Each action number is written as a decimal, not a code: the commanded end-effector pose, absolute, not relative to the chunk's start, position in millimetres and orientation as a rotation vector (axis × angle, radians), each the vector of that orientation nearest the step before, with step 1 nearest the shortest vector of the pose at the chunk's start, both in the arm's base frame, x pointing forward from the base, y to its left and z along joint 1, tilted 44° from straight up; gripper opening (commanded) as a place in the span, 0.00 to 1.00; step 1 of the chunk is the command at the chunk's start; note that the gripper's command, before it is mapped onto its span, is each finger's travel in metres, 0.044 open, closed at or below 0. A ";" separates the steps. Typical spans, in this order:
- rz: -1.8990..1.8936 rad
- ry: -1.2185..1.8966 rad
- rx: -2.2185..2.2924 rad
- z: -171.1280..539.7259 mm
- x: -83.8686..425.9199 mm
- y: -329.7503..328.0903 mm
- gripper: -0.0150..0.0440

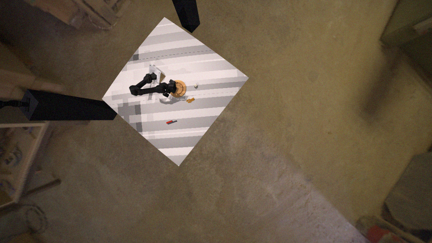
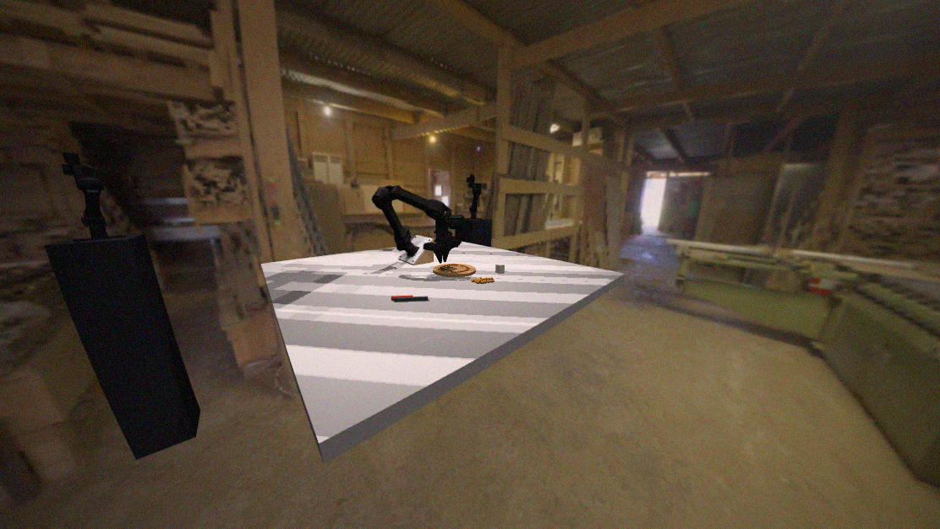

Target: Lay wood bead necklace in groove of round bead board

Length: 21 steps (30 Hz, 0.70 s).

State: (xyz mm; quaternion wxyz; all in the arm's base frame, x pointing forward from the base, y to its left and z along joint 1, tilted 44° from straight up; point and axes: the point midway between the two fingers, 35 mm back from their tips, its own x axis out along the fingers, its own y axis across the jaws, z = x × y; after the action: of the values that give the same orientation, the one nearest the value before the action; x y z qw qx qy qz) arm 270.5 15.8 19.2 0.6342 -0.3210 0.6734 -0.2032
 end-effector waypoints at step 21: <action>-0.465 1.548 -0.736 0.0 269.1 -3.6 0.37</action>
State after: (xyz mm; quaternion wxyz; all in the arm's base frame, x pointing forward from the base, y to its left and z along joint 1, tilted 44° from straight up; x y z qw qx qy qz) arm 268.9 -4.0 -0.3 0.6306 -0.3216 0.6765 -0.2031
